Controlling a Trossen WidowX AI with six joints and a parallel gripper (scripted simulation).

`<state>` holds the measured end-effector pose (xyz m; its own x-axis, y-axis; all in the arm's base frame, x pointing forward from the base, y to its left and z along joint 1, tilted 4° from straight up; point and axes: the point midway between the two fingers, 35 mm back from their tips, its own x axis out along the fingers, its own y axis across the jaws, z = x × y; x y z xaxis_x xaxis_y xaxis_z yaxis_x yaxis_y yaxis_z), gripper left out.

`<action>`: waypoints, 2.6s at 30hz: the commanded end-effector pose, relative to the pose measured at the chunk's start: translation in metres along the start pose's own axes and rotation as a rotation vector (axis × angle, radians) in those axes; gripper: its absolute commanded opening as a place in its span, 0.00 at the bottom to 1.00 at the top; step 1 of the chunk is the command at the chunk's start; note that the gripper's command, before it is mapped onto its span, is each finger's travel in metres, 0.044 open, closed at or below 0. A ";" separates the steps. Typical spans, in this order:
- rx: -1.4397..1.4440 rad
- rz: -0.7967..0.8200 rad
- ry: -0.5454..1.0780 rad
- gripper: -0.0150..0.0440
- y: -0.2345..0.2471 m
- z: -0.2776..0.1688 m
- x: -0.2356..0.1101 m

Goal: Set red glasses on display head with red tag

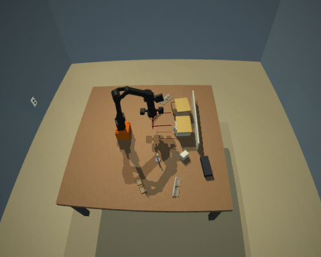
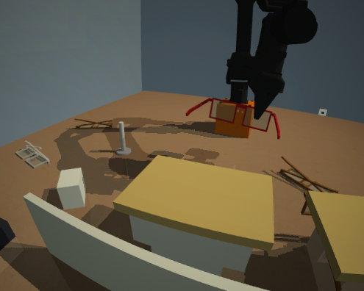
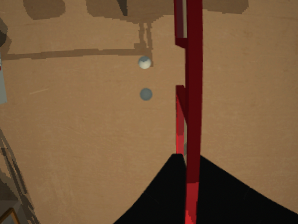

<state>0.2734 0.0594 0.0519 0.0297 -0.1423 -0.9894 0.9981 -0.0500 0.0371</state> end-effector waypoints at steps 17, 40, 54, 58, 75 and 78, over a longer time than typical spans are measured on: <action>-0.032 -0.069 0.097 0.25 0.000 0.019 0.022; -0.032 -0.061 0.078 0.25 -0.002 0.017 0.045; -0.032 -0.061 0.080 0.25 -0.003 0.017 0.059; -0.032 -0.061 0.080 0.25 -0.003 0.017 0.061; -0.032 -0.059 0.084 0.25 0.016 0.017 0.063; -0.032 -0.059 0.084 0.25 0.021 0.017 0.063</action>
<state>0.2905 0.0331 -0.0073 -0.0231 -0.0586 -0.9980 0.9994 -0.0256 -0.0217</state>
